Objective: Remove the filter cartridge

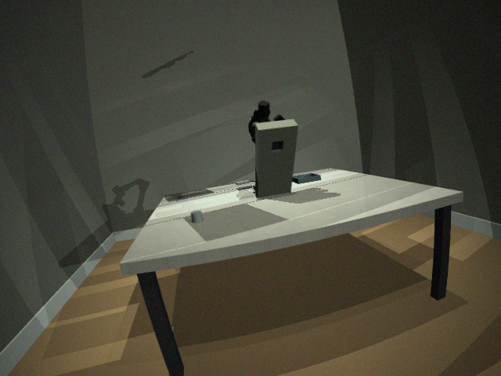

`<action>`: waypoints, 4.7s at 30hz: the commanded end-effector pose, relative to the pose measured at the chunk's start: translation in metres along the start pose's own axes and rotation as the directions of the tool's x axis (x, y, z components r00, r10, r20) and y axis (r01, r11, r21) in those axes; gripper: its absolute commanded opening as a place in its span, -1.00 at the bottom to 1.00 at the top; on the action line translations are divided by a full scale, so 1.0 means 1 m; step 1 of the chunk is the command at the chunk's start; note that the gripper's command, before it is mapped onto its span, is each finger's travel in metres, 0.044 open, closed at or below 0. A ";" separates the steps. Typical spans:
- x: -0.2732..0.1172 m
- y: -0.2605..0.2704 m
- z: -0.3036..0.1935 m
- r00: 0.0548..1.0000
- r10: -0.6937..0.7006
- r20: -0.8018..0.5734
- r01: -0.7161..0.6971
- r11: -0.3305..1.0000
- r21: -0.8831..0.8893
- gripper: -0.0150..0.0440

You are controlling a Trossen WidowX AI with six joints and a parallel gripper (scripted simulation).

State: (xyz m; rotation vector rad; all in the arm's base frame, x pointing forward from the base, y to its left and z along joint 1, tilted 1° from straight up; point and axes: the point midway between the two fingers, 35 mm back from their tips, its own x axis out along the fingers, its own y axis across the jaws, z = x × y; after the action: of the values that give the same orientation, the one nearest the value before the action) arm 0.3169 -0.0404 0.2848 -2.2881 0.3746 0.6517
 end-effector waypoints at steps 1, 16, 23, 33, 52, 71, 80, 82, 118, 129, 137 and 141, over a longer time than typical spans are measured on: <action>0.006 0.001 0.002 1.000 0.005 0.006 -0.005 1.000 0.004 -0.18; 0.011 0.001 0.002 1.000 0.004 0.006 -0.005 1.000 0.004 -0.18; 0.013 0.001 0.002 1.000 0.004 0.006 -0.004 1.000 0.004 -0.18; 0.016 0.001 0.002 1.000 0.004 0.005 -0.004 1.000 0.004 -0.18; 0.020 0.001 0.002 1.000 0.004 0.005 -0.004 1.000 0.004 -0.18; 0.023 0.001 0.002 1.000 0.004 0.005 -0.004 1.000 0.004 -0.18; 0.025 0.001 0.002 1.000 0.004 0.005 -0.004 1.000 0.004 -0.18; 0.025 0.001 0.002 1.000 0.004 0.005 -0.004 1.000 0.004 -0.18; 0.026 0.001 0.001 1.000 0.003 0.004 -0.005 0.918 0.397 -0.49; 0.027 0.001 0.001 1.000 0.004 0.005 -0.006 0.704 0.711 -0.49; 0.027 0.001 0.001 1.000 0.004 0.005 -0.006 0.481 0.877 -0.49; 0.027 0.001 0.001 1.000 0.003 0.005 -0.006 0.354 0.935 -0.49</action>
State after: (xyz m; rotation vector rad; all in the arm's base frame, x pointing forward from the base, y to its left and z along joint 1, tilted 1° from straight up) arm 0.3216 -0.0407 0.2772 -1.2552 0.5569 0.3046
